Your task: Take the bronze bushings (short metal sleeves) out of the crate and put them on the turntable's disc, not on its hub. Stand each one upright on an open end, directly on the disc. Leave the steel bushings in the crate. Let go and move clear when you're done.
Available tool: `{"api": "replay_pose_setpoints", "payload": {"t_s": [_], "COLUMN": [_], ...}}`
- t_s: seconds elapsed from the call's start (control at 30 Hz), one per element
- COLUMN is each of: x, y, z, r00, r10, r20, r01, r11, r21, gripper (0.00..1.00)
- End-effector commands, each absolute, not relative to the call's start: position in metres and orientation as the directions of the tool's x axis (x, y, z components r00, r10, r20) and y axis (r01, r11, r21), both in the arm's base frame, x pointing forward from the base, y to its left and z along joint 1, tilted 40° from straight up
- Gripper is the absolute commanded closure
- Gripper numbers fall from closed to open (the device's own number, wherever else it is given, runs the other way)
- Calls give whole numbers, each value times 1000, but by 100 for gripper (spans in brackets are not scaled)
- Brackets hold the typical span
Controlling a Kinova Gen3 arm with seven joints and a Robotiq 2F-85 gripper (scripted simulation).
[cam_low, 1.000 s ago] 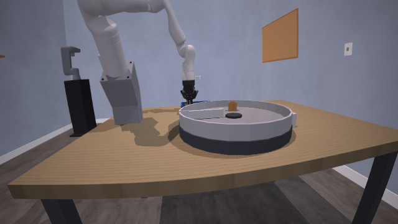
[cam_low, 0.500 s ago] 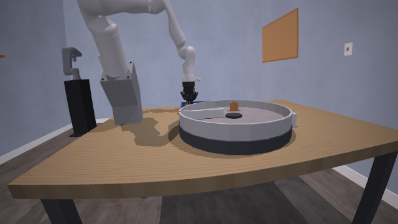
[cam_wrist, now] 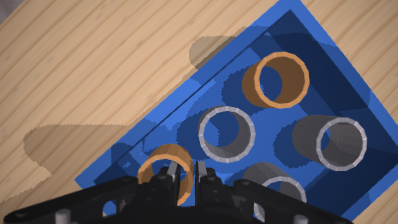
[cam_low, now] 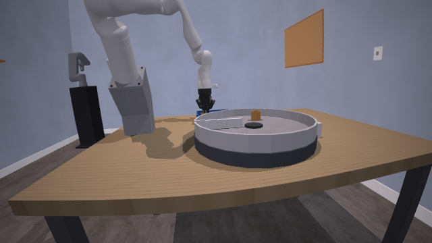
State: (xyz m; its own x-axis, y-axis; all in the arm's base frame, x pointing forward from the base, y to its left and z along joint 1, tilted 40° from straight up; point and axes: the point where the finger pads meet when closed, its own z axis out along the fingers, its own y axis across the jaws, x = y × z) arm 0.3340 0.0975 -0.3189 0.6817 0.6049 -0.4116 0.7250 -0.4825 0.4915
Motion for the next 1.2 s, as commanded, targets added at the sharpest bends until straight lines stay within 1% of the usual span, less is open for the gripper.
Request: {"api": "replay_pose_setpoints", "payload": {"t_s": [0.0, 0.37, 0.4, 1.17], "x": [334, 334, 334, 334], "y": [99, 99, 99, 99], "z": [-319, -319, -319, -319], "r00": [681, 681, 681, 681], "r10": [606, 606, 606, 606], "r20": [-410, -410, -410, -410], "r01": [725, 725, 725, 725], "r11": [-483, -483, -483, -483], "r21": [491, 491, 491, 491], "gripper": [88, 88, 100, 100]}}
